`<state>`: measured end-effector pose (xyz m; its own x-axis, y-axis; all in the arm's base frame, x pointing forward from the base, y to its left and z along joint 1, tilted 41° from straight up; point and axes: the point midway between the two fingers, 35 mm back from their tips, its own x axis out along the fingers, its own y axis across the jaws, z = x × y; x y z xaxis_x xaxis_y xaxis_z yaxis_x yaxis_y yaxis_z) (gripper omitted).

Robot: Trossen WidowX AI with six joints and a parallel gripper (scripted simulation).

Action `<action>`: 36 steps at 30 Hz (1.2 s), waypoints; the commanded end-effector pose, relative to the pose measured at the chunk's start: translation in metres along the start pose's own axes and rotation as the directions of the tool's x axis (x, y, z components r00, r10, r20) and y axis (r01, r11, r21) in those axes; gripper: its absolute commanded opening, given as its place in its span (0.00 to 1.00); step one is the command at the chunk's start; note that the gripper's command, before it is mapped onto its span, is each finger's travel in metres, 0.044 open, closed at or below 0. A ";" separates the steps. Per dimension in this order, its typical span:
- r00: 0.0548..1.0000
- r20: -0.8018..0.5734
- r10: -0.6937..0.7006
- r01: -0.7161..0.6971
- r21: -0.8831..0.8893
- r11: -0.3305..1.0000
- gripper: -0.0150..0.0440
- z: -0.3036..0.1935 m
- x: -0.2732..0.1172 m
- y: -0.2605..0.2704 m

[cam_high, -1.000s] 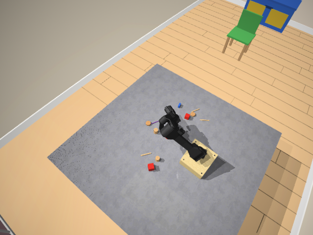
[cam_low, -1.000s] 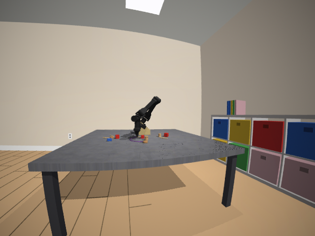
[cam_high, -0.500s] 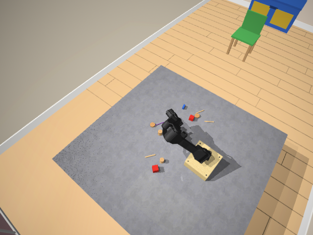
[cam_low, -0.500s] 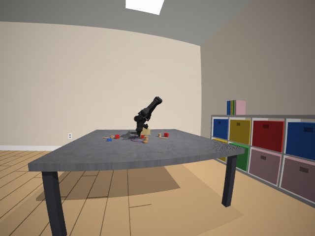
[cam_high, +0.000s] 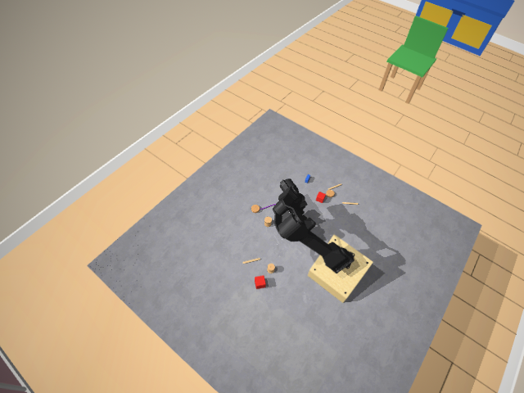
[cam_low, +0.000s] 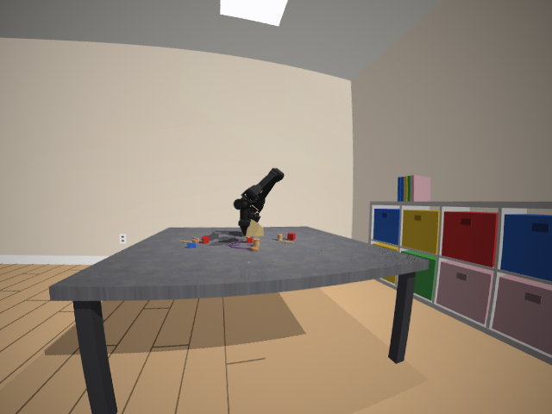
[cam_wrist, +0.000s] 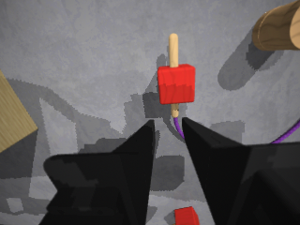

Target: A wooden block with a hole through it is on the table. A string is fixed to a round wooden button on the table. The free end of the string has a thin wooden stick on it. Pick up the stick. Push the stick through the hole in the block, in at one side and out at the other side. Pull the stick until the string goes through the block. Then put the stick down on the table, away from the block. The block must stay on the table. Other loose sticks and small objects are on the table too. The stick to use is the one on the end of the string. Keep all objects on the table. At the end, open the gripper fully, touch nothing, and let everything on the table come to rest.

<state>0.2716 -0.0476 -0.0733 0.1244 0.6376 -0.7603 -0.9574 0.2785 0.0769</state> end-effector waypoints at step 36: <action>0.999 -0.002 -0.038 -0.019 0.836 -0.548 0.46 0.040 -0.051 -0.007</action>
<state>0.2817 -0.0680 -0.0205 0.1652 0.6133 -0.7724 0.1006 0.7686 0.6318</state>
